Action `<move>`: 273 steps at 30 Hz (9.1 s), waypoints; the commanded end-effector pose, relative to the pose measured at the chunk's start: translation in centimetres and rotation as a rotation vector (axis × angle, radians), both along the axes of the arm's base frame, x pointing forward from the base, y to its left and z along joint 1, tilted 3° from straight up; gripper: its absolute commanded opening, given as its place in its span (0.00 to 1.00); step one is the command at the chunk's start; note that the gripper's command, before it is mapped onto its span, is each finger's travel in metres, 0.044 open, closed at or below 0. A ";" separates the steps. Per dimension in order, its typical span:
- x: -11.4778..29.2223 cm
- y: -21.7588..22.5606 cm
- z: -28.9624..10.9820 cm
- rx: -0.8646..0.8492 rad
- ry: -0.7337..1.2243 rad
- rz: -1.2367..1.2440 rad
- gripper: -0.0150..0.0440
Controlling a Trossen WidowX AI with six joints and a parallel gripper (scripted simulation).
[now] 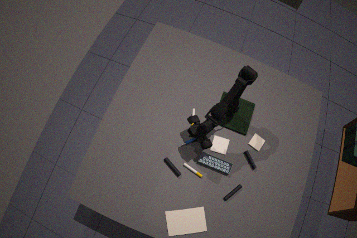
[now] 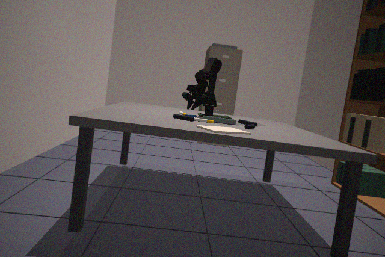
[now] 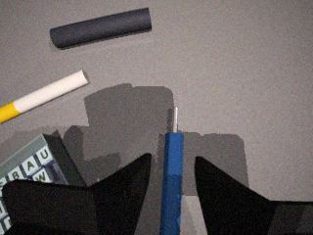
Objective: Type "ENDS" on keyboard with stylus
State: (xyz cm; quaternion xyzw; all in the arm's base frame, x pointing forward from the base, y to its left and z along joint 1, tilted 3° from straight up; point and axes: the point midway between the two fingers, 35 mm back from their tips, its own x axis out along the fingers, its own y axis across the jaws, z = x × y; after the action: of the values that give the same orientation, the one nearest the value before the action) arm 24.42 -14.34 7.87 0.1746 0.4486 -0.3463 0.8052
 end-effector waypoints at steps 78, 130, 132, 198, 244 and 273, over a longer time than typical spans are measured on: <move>-0.2 -0.3 -4.2 -0.002 0.003 -0.007 0.25; 3.2 8.5 1.6 -0.613 0.919 1.177 0.25; 3.4 9.1 1.8 -0.658 0.984 1.252 0.25; 5.4 16.8 0.4 -1.189 1.773 1.951 0.39; 5.5 17.0 3.2 -1.192 1.764 1.950 0.29; 9.6 23.3 3.1 -1.183 1.768 1.955 0.25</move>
State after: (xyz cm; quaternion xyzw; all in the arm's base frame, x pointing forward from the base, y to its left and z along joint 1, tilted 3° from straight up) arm 33.99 8.79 11.45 -0.8177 0.5205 0.2069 0.1329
